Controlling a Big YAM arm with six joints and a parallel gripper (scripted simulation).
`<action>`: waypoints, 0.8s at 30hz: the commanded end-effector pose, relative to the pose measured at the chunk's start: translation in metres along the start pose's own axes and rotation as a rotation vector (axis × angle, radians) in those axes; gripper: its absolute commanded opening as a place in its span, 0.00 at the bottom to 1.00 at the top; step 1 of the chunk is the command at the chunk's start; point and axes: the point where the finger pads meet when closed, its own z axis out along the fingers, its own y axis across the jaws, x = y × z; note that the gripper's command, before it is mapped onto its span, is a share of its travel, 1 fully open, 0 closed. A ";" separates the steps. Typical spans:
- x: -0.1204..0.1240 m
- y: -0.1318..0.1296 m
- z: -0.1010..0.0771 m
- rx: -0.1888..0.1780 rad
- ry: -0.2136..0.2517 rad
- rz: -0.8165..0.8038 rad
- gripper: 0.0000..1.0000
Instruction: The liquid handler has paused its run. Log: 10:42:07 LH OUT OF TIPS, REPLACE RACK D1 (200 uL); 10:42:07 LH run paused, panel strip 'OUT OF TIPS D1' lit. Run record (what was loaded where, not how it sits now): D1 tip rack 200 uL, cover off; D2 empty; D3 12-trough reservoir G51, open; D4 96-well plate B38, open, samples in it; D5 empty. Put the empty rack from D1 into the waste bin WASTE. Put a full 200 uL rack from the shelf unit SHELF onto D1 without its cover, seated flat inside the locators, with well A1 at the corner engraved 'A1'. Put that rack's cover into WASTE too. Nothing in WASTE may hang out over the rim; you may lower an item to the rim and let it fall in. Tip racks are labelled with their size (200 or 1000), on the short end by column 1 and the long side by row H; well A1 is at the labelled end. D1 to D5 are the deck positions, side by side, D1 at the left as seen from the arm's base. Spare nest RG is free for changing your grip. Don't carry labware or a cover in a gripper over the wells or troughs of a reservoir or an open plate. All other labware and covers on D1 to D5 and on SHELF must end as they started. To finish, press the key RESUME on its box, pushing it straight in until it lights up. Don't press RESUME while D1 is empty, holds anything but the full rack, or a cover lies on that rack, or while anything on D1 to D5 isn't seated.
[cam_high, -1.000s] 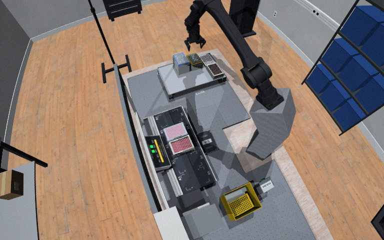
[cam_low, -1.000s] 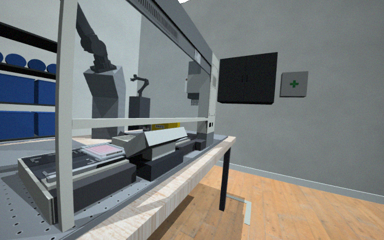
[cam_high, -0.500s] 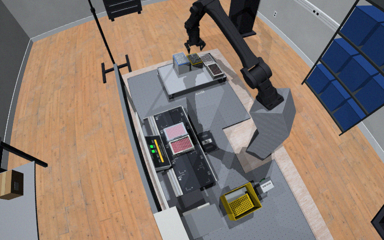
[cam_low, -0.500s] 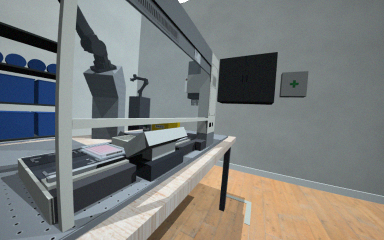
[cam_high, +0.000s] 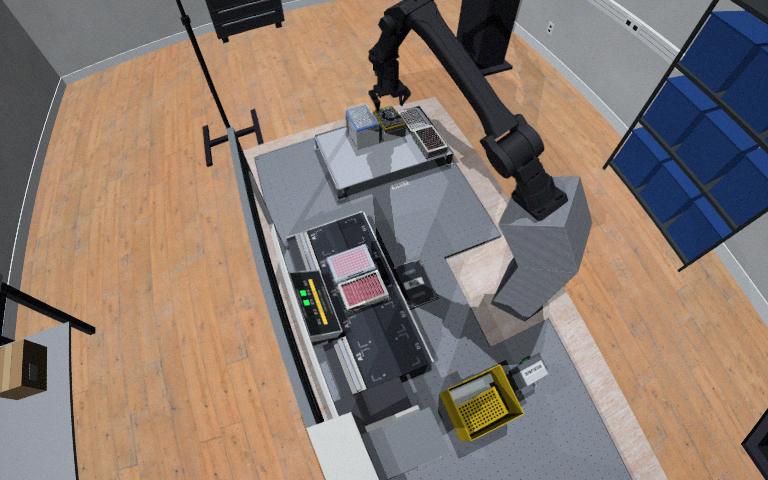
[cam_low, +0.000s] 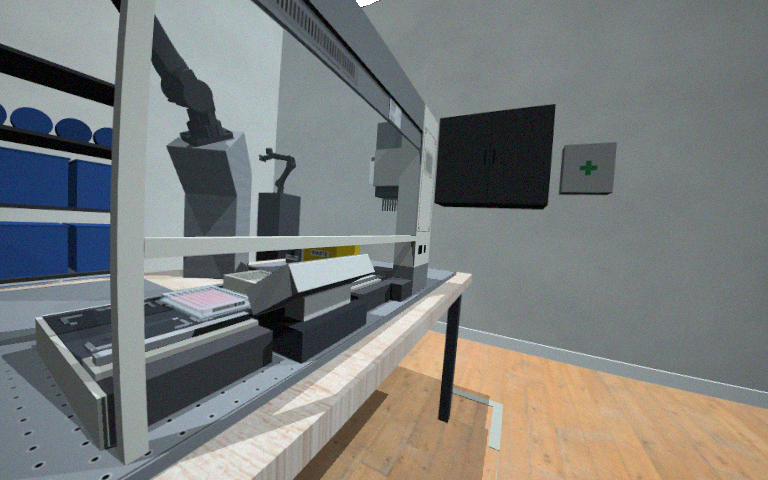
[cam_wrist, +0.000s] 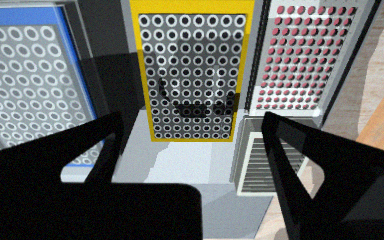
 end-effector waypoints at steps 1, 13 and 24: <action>-0.012 0.008 0.004 -0.005 -0.028 -0.004 0.97; -0.021 0.013 0.020 -0.009 -0.044 -0.011 0.97; -0.020 0.013 0.036 -0.009 -0.042 -0.011 0.97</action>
